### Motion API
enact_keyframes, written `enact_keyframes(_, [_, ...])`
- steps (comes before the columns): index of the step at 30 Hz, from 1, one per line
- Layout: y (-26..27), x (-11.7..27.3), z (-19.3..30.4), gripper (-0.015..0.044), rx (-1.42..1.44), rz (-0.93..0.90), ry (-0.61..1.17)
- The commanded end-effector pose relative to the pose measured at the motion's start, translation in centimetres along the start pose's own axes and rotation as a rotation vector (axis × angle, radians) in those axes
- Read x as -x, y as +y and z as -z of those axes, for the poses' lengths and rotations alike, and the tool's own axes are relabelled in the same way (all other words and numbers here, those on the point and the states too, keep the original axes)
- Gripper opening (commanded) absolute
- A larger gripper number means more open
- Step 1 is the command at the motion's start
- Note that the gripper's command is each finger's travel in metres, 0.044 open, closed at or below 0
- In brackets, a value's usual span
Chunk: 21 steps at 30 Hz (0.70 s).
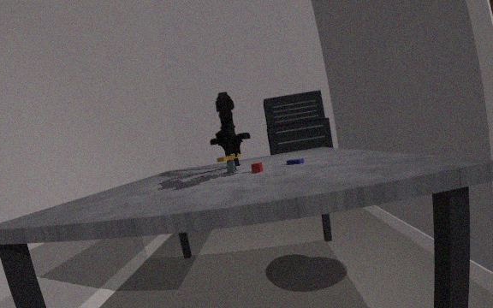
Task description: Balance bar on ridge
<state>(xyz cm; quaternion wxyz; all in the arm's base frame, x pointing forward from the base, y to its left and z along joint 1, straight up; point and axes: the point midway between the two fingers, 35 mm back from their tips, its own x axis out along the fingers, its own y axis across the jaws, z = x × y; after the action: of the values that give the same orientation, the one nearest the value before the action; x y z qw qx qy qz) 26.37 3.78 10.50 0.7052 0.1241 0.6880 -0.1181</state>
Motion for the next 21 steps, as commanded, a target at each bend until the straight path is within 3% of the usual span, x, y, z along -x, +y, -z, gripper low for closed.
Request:
enact_keyframes(1, [0.00, 0.00, 0.00, 0.0000, 0.000, 0.000, 0.000])
enact_keyframes(3, [0.00, 0.00, 0.00, 0.0000, 0.000, 0.000, 0.000])
enact_keyframes(10, [0.00, 0.00, 0.00, 0.0167, 0.000, 0.000, 0.000])
enact_keyframes(21, [0.00, 0.00, 0.00, 0.0167, 0.000, 0.000, 0.000])
